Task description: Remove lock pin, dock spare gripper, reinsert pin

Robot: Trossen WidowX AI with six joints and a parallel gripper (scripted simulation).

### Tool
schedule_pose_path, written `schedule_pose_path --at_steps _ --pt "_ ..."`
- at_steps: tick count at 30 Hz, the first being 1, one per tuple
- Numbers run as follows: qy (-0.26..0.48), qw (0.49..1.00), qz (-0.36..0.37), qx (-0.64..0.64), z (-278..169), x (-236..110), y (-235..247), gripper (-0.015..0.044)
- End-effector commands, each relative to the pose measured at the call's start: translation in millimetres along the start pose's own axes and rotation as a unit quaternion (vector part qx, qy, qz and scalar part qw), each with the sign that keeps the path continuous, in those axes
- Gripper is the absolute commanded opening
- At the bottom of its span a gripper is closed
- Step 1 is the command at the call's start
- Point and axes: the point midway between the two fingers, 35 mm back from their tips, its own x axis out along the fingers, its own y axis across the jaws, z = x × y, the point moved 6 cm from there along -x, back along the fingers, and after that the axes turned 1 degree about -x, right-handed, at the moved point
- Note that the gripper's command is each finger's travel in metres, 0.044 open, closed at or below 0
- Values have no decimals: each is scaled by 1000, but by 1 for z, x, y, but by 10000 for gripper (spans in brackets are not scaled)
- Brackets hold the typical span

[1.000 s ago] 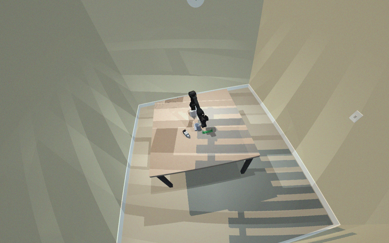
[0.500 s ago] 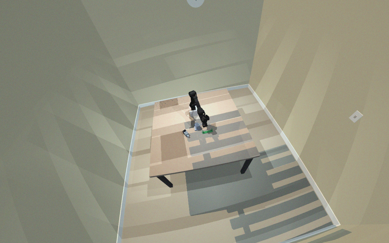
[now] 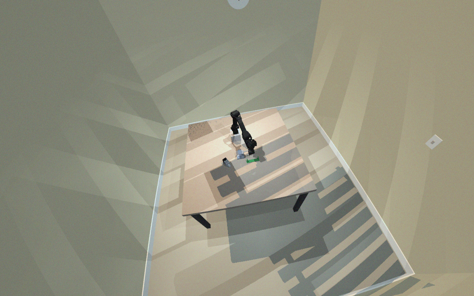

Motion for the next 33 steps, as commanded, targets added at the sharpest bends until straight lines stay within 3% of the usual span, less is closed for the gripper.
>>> schedule_pose_path --at_steps 1,33 --pt "2 1000 0 1 4 2 0 0" --pt "4 1000 -3 1 41 -2 -1 0"
